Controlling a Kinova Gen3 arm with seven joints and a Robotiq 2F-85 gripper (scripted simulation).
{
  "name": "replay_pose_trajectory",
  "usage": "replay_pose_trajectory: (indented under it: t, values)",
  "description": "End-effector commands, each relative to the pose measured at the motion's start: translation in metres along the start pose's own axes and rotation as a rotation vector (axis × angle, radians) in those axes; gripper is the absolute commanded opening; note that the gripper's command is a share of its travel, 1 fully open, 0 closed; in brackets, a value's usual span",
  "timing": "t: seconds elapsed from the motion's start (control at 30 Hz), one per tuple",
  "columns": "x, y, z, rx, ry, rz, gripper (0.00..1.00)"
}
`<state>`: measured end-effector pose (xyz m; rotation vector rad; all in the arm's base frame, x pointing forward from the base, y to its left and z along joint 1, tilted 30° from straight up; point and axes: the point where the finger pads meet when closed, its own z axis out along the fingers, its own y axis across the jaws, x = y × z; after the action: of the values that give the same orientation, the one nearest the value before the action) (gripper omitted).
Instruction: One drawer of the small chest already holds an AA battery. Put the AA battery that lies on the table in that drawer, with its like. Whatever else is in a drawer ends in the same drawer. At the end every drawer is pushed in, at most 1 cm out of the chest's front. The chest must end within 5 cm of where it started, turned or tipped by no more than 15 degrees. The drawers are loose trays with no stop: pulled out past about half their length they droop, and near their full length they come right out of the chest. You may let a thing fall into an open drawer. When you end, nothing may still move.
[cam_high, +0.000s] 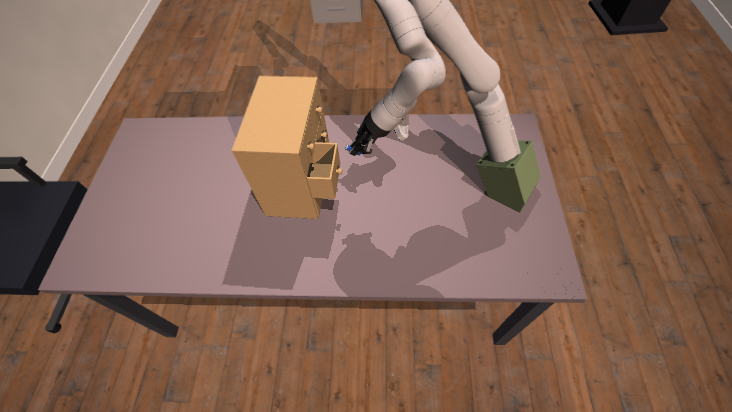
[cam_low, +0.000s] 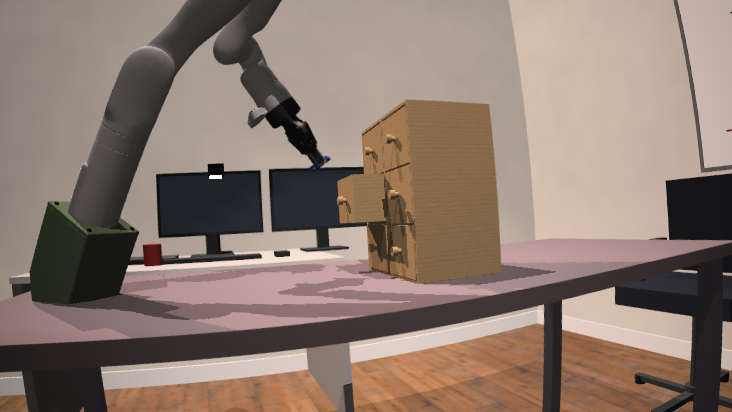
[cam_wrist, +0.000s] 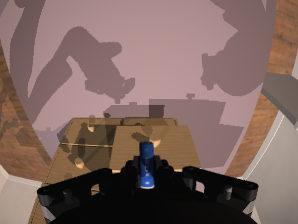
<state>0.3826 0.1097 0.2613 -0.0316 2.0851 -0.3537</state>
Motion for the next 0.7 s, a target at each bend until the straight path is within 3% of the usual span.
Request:
replay_pose_trajectory:
  t: [0.0,0.67]
  values:
    - [-0.012,-0.009,0.007,0.022,-0.003,0.025,0.09]
    - [-0.061,-0.012,0.042,0.022,-0.003,0.025,0.09]
